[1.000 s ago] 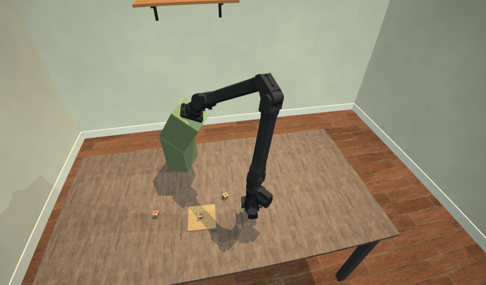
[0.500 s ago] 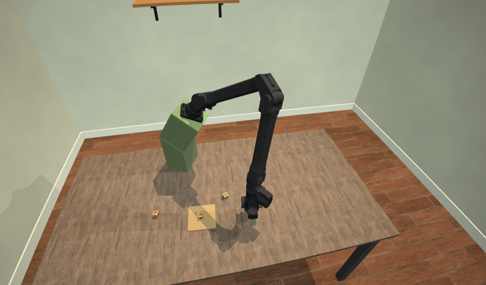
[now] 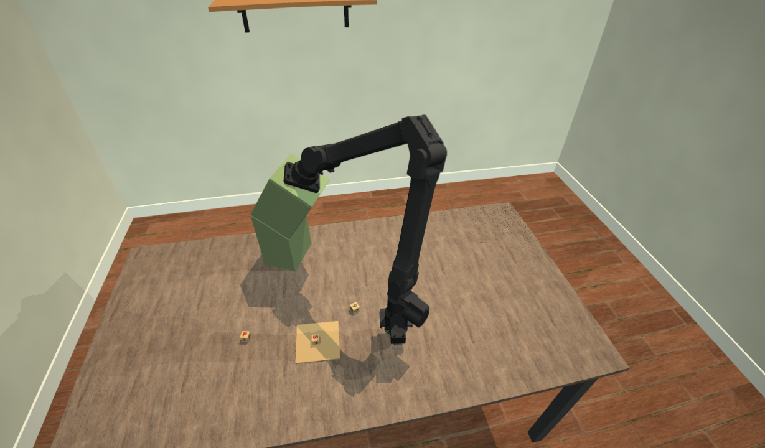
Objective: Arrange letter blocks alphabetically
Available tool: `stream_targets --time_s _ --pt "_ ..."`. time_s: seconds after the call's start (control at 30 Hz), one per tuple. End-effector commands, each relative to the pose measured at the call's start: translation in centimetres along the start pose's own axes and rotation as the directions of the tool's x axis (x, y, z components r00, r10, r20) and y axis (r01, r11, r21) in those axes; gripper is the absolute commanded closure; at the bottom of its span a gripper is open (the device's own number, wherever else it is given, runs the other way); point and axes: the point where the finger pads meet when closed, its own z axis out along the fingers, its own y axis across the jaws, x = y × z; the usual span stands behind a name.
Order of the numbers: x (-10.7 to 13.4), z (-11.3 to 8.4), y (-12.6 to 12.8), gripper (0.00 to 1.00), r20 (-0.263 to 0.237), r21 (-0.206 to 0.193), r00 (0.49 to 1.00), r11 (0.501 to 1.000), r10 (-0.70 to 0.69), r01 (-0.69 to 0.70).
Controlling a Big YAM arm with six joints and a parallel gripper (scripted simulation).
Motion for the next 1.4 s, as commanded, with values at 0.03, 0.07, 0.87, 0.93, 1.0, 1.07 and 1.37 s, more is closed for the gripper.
stream_targets --time_s 0.03,0.07,0.87,0.93,1.0,1.07,1.37 --pt "-0.4 -0.1 0.9 0.80 0.015 -0.016 1.000 1.000 0.004 -0.004" --pt "-0.4 -0.1 0.9 0.80 0.015 -0.016 1.000 1.000 0.004 -0.004" --pt "-1.0 -11.3 0.2 0.80 0.024 -0.011 1.000 1.000 0.002 -0.002" --pt "0.3 -9.7 -0.7 0.80 -0.010 0.014 1.000 1.000 0.003 -0.002" --pt "0.3 -9.7 -0.7 0.80 -0.010 0.014 1.000 1.000 0.001 -0.001" --pt "0.3 -9.7 -0.7 0.80 -0.010 0.014 1.000 1.000 0.001 -0.001" --pt "-1.2 -9.8 -2.6 0.80 0.012 0.001 0.990 0.990 0.143 -0.143"
